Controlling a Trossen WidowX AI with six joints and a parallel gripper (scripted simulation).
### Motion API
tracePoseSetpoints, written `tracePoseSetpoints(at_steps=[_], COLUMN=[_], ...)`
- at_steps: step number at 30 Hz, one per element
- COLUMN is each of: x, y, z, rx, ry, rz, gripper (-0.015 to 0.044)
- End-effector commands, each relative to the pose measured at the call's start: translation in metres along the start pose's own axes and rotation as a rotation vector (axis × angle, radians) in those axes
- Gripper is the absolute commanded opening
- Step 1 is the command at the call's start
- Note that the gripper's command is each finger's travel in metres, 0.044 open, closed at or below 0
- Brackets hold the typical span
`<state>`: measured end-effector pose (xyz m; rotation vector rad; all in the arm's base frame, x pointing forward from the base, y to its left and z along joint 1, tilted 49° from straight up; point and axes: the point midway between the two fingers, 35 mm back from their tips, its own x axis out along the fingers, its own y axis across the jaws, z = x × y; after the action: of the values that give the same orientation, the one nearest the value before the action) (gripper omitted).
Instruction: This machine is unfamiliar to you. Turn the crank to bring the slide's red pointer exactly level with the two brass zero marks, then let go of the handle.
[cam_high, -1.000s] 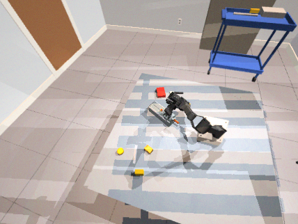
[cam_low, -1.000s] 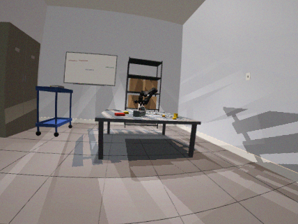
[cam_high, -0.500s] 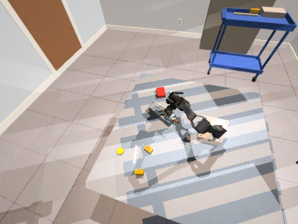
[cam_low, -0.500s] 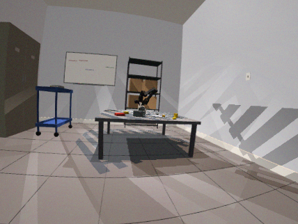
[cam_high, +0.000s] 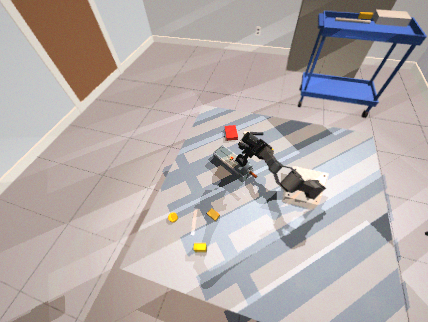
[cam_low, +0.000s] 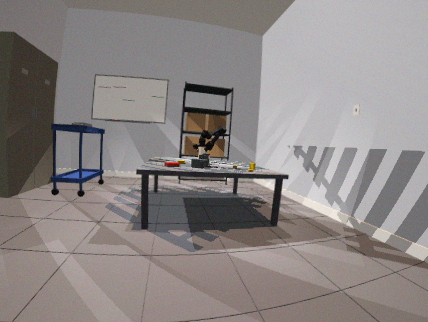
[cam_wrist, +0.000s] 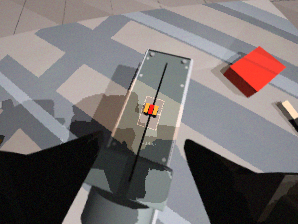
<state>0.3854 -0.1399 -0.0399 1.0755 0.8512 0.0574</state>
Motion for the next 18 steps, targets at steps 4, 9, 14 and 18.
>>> tracePoseSetpoints(at_steps=[4,9,14,18], x=[0.0000,0.0000,0.0000,0.0000], y=[0.0000,0.0000,0.0000,0.0000], z=[0.0000,0.0000,0.0000,0.0000], rx=[0.000,0.000,0.000,0.000], ry=[0.000,0.000,0.000,0.000], rz=[0.000,0.000,0.000,0.000], gripper=[0.0230,0.0099,0.0000,0.0000])
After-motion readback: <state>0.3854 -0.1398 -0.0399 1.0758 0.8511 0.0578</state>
